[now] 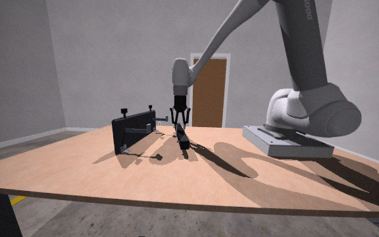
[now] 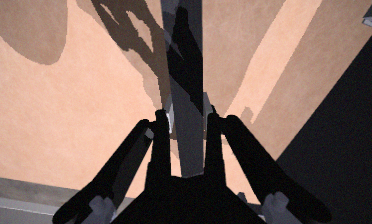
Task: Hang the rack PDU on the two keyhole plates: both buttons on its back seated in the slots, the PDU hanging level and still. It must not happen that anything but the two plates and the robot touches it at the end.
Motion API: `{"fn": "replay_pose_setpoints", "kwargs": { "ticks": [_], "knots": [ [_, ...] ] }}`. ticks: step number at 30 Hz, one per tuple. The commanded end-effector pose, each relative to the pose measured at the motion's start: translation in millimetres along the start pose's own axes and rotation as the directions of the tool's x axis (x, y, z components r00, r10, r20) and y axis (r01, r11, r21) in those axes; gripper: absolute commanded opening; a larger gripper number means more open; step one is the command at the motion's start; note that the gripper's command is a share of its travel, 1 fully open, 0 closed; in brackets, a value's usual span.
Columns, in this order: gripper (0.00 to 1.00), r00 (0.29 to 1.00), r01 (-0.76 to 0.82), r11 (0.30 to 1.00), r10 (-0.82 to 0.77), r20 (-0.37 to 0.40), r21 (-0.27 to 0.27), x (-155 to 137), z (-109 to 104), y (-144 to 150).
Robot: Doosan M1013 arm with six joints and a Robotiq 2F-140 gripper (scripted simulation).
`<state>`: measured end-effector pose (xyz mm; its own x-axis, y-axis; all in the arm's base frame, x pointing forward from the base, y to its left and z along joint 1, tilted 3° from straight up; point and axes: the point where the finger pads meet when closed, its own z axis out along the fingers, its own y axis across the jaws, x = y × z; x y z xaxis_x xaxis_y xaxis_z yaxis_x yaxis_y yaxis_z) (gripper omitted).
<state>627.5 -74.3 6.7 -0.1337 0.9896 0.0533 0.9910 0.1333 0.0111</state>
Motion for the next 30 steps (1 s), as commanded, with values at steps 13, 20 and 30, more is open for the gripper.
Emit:
{"fn": "replay_pose_setpoints", "kwargs": {
  "ticks": [13, 20, 30],
  "knots": [
    [0.00, 1.000, 0.000, 1.000, 0.000, 0.000, 0.000, 0, -45, 0],
    [0.00, 1.000, 0.000, 1.000, 0.000, 0.000, 0.000, 0, -61, 0],
    [0.00, 1.000, 0.000, 1.000, 0.000, 0.000, 0.000, 0, -69, 0]
  ]
}}
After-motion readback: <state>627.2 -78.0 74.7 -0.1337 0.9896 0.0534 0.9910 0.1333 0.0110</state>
